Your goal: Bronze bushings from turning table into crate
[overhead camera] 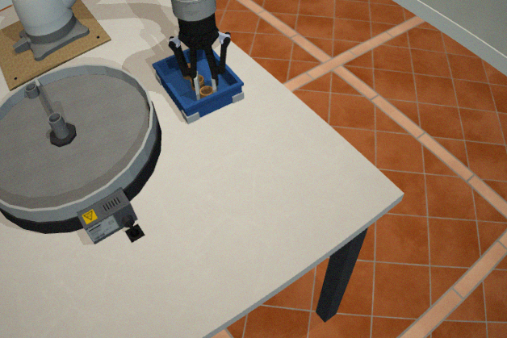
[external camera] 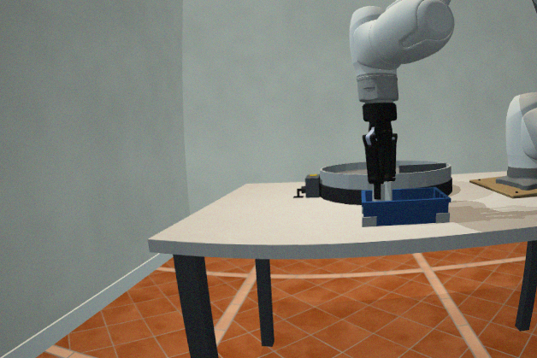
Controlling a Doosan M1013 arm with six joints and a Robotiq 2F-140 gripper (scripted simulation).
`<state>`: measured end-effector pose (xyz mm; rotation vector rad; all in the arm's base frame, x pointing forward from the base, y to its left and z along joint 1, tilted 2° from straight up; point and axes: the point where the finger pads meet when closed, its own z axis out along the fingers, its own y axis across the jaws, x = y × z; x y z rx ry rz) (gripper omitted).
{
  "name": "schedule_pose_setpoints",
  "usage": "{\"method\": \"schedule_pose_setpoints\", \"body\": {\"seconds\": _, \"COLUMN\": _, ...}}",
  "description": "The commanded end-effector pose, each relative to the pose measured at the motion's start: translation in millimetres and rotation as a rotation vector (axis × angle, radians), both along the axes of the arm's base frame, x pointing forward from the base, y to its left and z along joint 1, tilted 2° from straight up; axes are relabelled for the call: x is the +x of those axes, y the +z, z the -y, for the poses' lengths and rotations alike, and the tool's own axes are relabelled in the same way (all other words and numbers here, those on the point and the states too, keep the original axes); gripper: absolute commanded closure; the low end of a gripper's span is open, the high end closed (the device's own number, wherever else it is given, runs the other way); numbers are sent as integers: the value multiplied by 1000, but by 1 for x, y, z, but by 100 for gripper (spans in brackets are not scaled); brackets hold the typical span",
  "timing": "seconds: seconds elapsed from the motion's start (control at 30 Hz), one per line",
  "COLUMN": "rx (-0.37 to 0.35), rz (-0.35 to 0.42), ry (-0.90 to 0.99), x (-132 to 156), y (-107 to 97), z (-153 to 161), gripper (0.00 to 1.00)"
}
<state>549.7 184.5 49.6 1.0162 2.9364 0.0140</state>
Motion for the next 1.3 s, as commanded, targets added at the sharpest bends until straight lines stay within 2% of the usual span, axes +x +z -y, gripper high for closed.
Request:
{"method": "schedule_pose_setpoints", "body": {"seconds": 0.0, "rx": 0, "rz": 0, "ry": 0, "x": 0, "y": 0, "z": 0, "gripper": 100}}
{"method": "schedule_pose_setpoints", "body": {"seconds": 0.4, "rx": 0, "rz": 0, "ry": 0, "x": 0, "y": 0, "z": 0, "gripper": 100}}
{"method": "schedule_pose_setpoints", "body": {"seconds": 0.43, "rx": 0, "rz": 0, "ry": 0, "x": 0, "y": 0, "z": 0, "gripper": 76}}
{"method": "schedule_pose_setpoints", "body": {"seconds": 1.27, "rx": 0, "rz": 0, "ry": 0, "x": 0, "y": 0, "z": 0, "gripper": 76}}
